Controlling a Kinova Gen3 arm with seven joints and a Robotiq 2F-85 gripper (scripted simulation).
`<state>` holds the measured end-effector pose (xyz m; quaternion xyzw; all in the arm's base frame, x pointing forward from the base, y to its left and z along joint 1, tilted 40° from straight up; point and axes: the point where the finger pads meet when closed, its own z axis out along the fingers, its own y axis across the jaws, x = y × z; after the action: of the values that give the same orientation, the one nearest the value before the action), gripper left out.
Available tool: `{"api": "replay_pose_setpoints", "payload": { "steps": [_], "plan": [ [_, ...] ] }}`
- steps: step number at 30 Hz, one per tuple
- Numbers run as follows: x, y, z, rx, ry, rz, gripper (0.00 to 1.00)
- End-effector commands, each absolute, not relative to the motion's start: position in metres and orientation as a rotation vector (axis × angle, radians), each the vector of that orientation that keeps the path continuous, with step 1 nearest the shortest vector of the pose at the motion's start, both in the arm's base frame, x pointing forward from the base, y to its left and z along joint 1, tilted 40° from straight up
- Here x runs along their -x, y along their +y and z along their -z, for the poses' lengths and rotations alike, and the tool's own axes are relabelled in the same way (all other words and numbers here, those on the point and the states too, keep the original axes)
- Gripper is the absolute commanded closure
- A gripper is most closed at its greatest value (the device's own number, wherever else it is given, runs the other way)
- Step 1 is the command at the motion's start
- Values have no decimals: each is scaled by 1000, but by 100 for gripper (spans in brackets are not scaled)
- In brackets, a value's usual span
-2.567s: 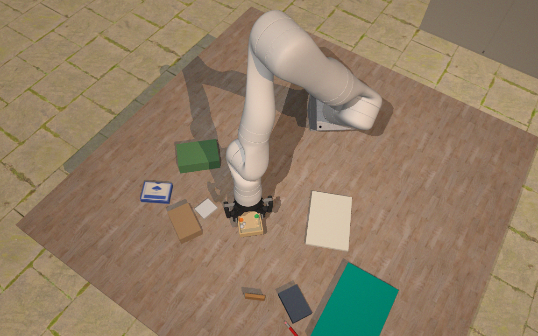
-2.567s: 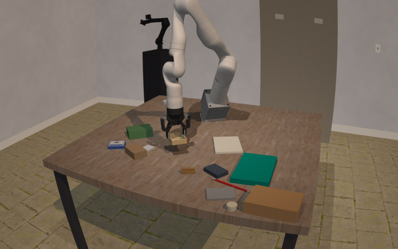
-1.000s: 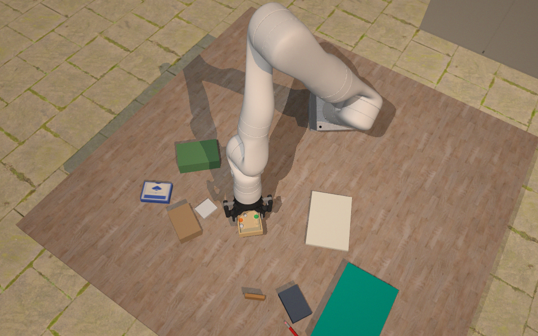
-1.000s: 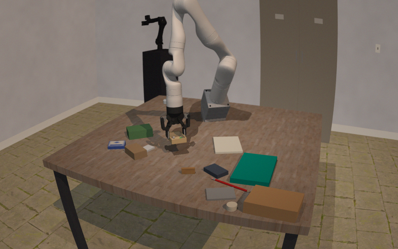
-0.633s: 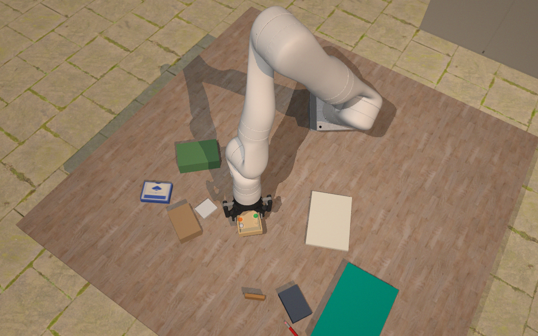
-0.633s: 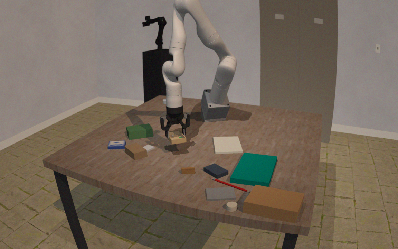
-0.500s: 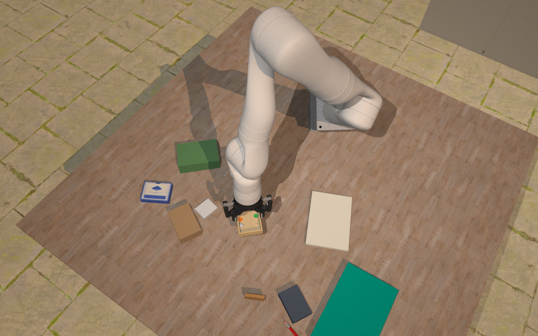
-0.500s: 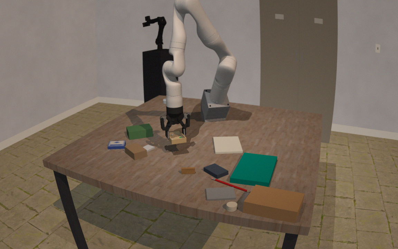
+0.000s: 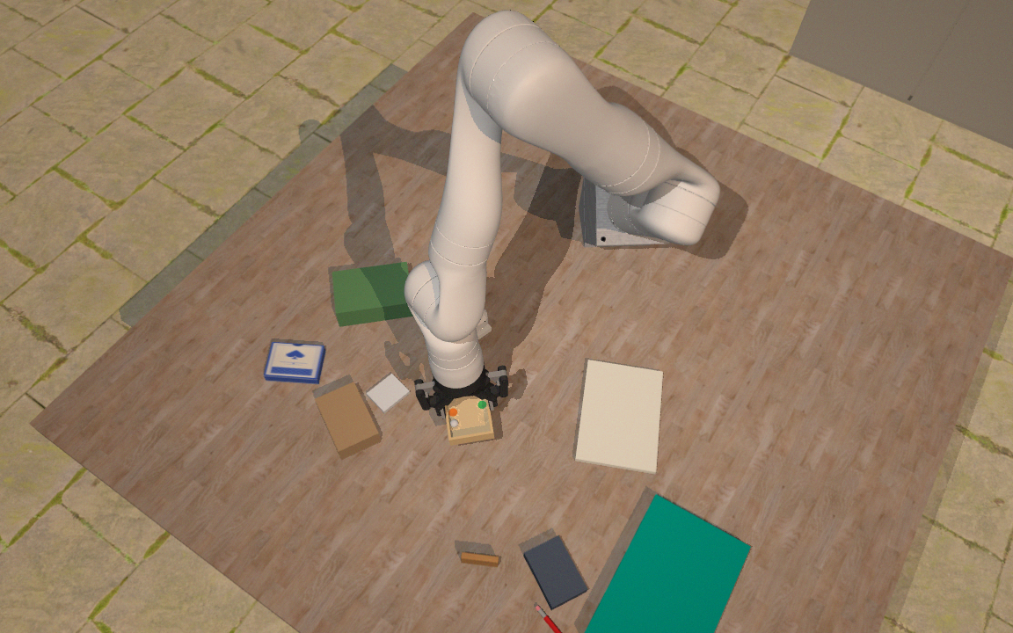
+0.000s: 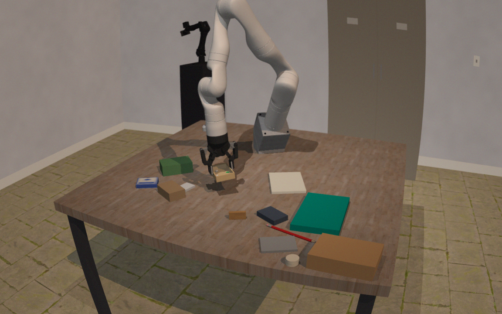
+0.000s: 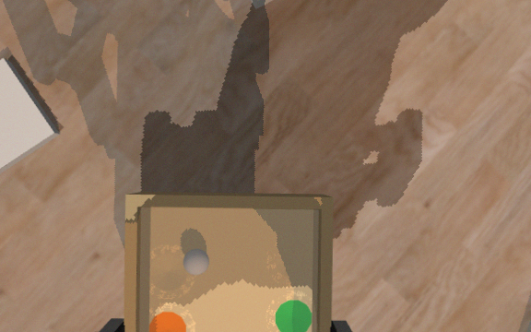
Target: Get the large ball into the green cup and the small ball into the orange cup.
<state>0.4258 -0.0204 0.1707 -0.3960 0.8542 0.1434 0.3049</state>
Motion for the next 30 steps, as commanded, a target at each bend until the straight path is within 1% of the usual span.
{"api": "replay_pose_setpoints", "payload": {
  "steps": [1,4,21,30],
  "plan": [
    [-430,-22,-170,1077,2253,-442,26],
    [-431,-23,-170,1101,2252,-502,26],
    [-435,-18,-172,1233,2476,-471,26],
    [-435,-20,-172,1227,2480,-472,26]
  ]
}}
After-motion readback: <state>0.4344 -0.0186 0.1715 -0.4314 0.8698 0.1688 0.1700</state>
